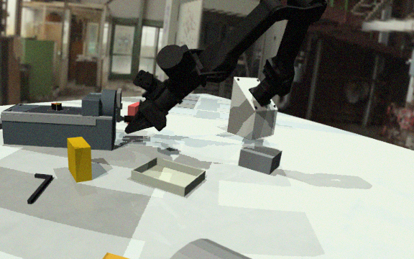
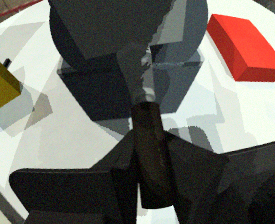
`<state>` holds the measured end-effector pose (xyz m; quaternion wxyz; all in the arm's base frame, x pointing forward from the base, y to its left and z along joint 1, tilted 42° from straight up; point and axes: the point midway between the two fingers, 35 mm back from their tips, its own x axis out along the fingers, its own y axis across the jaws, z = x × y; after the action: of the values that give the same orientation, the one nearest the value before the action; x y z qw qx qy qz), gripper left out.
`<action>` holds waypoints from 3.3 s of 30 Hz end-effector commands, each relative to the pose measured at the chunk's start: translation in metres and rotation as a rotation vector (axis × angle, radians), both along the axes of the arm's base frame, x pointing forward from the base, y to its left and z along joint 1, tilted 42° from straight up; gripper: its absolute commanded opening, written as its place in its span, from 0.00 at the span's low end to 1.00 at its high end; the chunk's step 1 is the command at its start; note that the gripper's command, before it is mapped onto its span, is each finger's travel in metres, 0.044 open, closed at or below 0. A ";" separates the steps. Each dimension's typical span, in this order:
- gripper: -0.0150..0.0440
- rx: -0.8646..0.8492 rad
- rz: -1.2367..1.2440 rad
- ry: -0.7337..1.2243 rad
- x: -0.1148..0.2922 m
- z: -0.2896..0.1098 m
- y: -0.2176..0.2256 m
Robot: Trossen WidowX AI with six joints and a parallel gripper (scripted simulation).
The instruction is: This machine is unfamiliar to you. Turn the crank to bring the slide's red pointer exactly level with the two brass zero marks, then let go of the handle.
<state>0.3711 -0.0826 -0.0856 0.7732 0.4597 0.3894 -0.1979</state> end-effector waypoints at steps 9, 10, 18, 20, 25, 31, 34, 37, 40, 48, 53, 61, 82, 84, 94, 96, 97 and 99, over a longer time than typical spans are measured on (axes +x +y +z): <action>0.25 0.007 0.017 -0.017 0.007 0.005 0.006; 0.25 0.007 0.017 -0.017 0.007 0.005 0.006; 0.25 0.007 0.017 -0.017 0.007 0.005 0.006; 0.25 0.007 0.017 -0.017 0.007 0.005 0.006; 0.25 0.000 0.001 0.001 0.001 0.001 0.001; 0.25 0.000 0.001 0.001 0.001 0.001 0.001; 0.39 0.000 0.001 0.001 0.001 0.001 0.001; 0.52 0.000 0.001 0.001 0.001 0.001 0.001; 0.65 0.000 0.001 0.001 0.001 0.001 0.001; 1.00 0.000 0.001 0.001 0.001 0.001 0.001; 1.00 0.000 0.001 0.002 0.000 0.013 -0.011; 1.00 -0.001 0.001 0.002 -0.006 0.038 -0.032; 1.00 0.000 0.051 -0.009 -0.008 0.119 -0.124; 1.00 0.001 0.078 -0.021 -0.001 0.117 -0.129; 1.00 0.004 0.207 -0.089 0.030 0.101 -0.159; 1.00 0.004 0.231 -0.105 0.036 0.097 -0.165; 1.00 0.004 0.243 -0.113 0.038 0.095 -0.168; 1.00 0.003 0.267 -0.129 0.043 0.090 -0.174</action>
<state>0.4058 -0.2475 0.0109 0.8084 0.4237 0.3998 -0.0848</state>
